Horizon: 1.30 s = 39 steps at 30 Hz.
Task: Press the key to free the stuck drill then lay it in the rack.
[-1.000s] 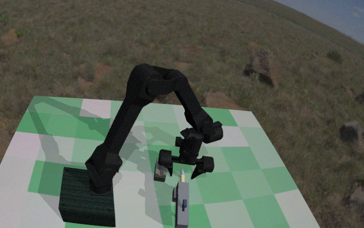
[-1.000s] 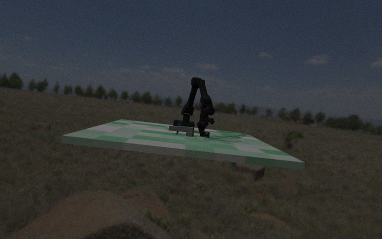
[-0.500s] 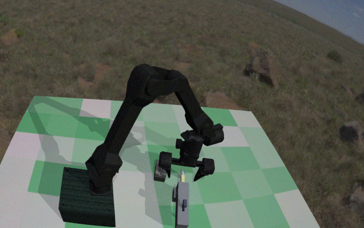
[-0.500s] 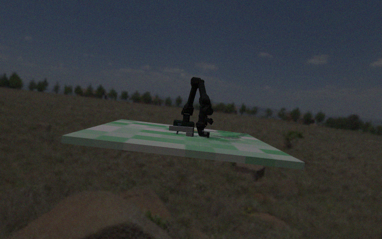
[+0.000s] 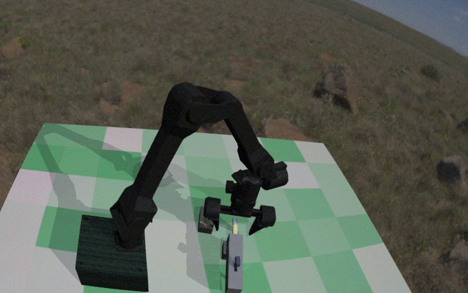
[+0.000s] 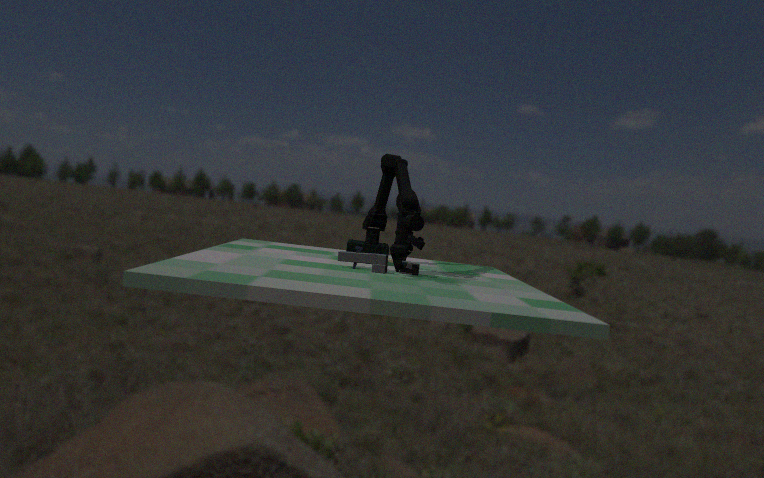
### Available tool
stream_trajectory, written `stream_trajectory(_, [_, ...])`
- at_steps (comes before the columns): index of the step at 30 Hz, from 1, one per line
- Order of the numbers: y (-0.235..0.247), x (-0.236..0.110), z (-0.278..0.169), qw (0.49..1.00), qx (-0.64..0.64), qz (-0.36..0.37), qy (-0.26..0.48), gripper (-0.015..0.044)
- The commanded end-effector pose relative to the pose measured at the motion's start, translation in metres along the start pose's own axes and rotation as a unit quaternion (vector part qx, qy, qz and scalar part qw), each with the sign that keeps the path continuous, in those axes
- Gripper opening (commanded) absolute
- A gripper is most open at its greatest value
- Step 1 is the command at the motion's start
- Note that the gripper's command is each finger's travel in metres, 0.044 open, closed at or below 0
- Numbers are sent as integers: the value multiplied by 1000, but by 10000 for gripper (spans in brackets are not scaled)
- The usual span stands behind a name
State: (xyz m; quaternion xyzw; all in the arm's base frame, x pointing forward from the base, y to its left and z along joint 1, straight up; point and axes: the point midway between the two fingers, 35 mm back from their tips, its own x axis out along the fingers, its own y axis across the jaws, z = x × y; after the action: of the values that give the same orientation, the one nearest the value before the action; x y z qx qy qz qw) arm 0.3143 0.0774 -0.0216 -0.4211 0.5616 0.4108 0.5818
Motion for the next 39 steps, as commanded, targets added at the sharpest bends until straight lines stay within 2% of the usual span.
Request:
stream_trajectory(1, [2, 2, -2, 1000, -2, 2, 0, 440])
stream_trajectory(3, [2, 2, -2, 1000, -2, 2, 0, 440])
stream_trajectory(18, [0, 1, -1, 1000, 0, 0, 0, 46])
stream_trajectory(25, [0, 1, -1, 1000, 0, 0, 0, 0])
stream_trajectory(39, [3, -3, -1, 1000, -2, 2, 0, 0])
